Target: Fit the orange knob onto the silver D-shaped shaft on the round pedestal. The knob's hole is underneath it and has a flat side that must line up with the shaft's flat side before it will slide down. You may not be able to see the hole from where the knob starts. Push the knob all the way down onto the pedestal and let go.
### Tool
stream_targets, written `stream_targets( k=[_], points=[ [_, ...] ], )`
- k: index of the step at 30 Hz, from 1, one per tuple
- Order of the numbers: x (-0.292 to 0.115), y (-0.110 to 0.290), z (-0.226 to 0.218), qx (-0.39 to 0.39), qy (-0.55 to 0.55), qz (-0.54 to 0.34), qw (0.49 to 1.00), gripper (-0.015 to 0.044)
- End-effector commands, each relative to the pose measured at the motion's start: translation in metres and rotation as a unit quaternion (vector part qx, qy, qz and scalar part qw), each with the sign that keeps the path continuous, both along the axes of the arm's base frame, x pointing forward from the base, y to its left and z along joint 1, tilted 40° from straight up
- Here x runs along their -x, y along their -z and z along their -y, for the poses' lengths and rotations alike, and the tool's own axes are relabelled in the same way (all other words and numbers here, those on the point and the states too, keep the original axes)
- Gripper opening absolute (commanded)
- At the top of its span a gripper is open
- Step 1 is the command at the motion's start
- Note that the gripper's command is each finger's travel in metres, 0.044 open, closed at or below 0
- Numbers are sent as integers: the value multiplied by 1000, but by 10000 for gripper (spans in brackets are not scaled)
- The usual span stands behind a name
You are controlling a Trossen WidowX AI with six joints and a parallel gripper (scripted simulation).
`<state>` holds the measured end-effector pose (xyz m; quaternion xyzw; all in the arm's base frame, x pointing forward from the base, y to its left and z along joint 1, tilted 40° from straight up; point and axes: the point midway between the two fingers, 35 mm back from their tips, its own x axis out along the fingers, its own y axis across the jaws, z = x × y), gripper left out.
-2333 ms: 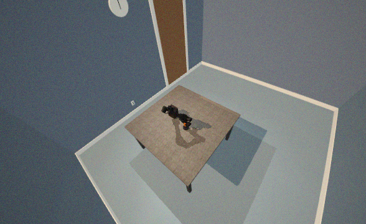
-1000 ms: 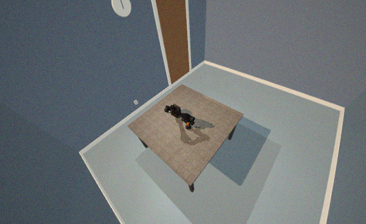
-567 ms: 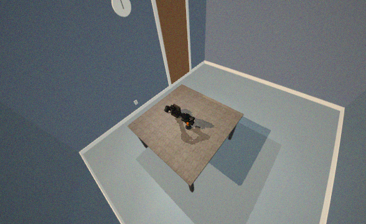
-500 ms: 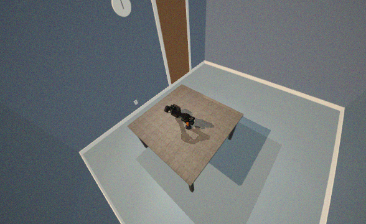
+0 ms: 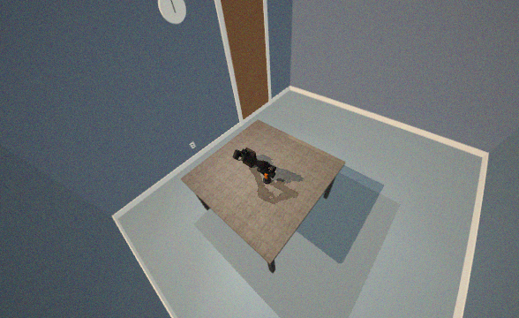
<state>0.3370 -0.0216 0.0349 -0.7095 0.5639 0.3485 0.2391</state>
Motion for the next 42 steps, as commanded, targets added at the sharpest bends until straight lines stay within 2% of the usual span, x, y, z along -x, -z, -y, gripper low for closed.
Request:
stream_targets(
  k=[1,17,24,42],
  points=[
    [-4,-1,-1,1,-2,3,1000,0],
    [-2,-3,-2,2,-5,0,1000,0],
    [1,-2,-2,14,-82,-63,995,0],
    [-2,-1,0,14,-82,-63,995,0]
  ],
)
